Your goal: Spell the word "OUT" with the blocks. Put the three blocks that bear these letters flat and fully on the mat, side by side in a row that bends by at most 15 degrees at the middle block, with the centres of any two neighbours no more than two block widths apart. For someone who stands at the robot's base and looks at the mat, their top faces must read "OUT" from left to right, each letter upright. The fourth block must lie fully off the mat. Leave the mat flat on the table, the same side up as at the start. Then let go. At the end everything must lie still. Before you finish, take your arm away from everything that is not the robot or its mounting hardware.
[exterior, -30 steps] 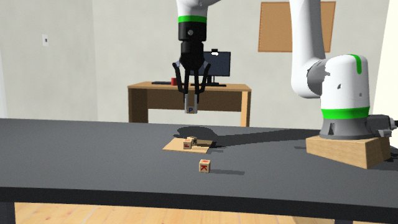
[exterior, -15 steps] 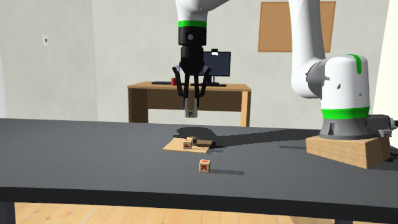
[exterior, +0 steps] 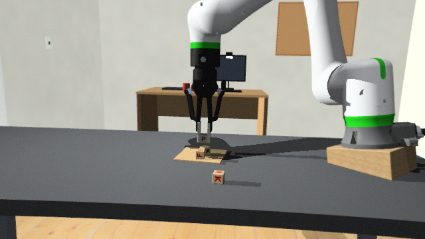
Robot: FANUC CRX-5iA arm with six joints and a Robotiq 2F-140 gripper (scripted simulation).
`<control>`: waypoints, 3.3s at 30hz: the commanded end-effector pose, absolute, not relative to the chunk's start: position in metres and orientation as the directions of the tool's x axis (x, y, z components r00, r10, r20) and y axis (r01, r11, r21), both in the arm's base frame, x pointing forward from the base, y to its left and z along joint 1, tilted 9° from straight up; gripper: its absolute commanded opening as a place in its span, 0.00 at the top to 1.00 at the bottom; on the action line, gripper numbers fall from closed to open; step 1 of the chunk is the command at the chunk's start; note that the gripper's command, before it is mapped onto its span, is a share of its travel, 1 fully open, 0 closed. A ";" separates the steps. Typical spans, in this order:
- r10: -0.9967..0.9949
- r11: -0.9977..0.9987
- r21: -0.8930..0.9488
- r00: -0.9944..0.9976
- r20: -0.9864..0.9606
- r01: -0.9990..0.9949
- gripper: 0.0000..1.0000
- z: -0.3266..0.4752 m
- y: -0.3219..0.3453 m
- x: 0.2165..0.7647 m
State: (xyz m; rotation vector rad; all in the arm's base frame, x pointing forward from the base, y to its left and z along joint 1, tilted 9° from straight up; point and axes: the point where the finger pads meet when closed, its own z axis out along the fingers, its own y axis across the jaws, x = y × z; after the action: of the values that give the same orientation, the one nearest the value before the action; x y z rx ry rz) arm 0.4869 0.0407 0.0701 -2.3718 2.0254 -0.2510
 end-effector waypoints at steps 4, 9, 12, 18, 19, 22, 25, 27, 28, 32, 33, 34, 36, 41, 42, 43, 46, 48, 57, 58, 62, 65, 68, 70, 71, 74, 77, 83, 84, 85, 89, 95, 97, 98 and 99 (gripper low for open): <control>-0.982 -0.162 -0.114 0.149 0.114 -0.980 0.87 0.048 0.039 0.491; -0.982 -0.162 -0.114 0.149 0.114 -0.980 0.87 0.046 0.038 0.491; -0.982 -0.162 -0.114 0.149 0.114 -0.980 0.87 0.045 0.038 0.491; -0.982 -0.162 -0.114 0.149 0.114 -0.980 0.87 0.045 0.038 0.491; -0.982 -0.162 -0.114 0.149 0.114 -0.980 0.87 0.045 0.038 0.491; -0.982 -0.162 -0.114 0.149 0.114 -0.980 0.87 0.045 0.038 0.491; -0.982 -0.162 -0.114 0.149 0.114 -0.980 0.87 0.045 0.038 0.491; -0.982 -0.162 -0.114 0.149 0.114 -0.980 0.87 0.045 0.038 0.491; -0.982 -0.162 -0.114 0.149 0.114 -0.980 0.87 0.045 0.038 0.491; -0.982 -0.162 -0.114 0.149 0.114 -0.980 0.87 0.044 0.038 0.491; -0.982 -0.162 -0.114 0.149 0.114 -0.980 0.87 0.044 0.038 0.491; -0.982 -0.162 -0.114 0.149 0.114 -0.980 0.87 0.044 0.038 0.491; -0.982 -0.162 -0.114 0.149 0.114 -0.980 0.87 0.043 0.038 0.491; -0.982 -0.162 -0.114 0.149 0.114 -0.980 0.87 0.042 0.038 0.492; -0.982 -0.162 -0.114 0.149 0.114 -0.980 0.87 0.042 0.038 0.492; -0.982 -0.162 -0.114 0.149 0.114 -0.980 0.87 0.042 0.038 0.492; -0.982 -0.162 -0.114 0.149 0.114 -0.980 0.87 0.041 0.038 0.492; -0.982 -0.162 -0.114 0.149 0.114 -0.980 0.87 0.041 0.038 0.492; -0.982 -0.162 -0.114 0.149 0.114 -0.980 0.87 0.041 0.038 0.492; -0.982 -0.162 -0.114 0.149 0.114 -0.980 0.87 0.041 0.038 0.492; -0.982 -0.162 -0.114 0.149 0.114 -0.980 0.87 0.041 0.038 0.492; -0.982 -0.162 -0.114 0.149 0.114 -0.980 0.87 0.041 0.038 0.492; -0.982 -0.162 -0.114 0.149 0.114 -0.980 0.87 0.041 0.038 0.492; -0.982 -0.162 -0.114 0.149 0.114 -0.980 0.87 0.041 0.038 0.492; -0.982 -0.162 -0.114 0.149 0.114 -0.980 0.87 0.041 0.038 0.492; -0.982 -0.162 -0.114 0.149 0.114 -0.980 0.87 0.041 0.038 0.492; -0.982 -0.162 -0.114 0.149 0.114 -0.980 0.87 0.041 0.038 0.492; -0.982 -0.162 -0.114 0.149 0.114 -0.980 0.87 0.041 0.038 0.492; -0.982 -0.162 -0.114 0.149 0.114 -0.980 0.85 0.041 0.038 0.492; -0.982 -0.162 -0.114 0.149 0.114 -0.980 0.85 0.041 0.038 0.492; -0.982 -0.162 -0.114 0.149 0.114 -0.980 0.82 0.041 0.038 0.492; -0.982 -0.162 -0.114 0.149 0.114 -0.980 0.78 0.041 0.038 0.492; -0.982 -0.162 -0.114 0.149 0.114 -0.980 0.78 0.041 0.038 0.492; -0.982 -0.162 -0.114 0.149 0.114 -0.980 0.75 0.041 0.038 0.492; -0.982 -0.162 -0.114 0.149 0.114 -0.980 0.75 0.041 0.038 0.492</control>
State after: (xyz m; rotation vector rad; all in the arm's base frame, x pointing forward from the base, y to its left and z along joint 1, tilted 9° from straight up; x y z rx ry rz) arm 0.4914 0.0380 0.0411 -2.3715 2.0252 -0.2519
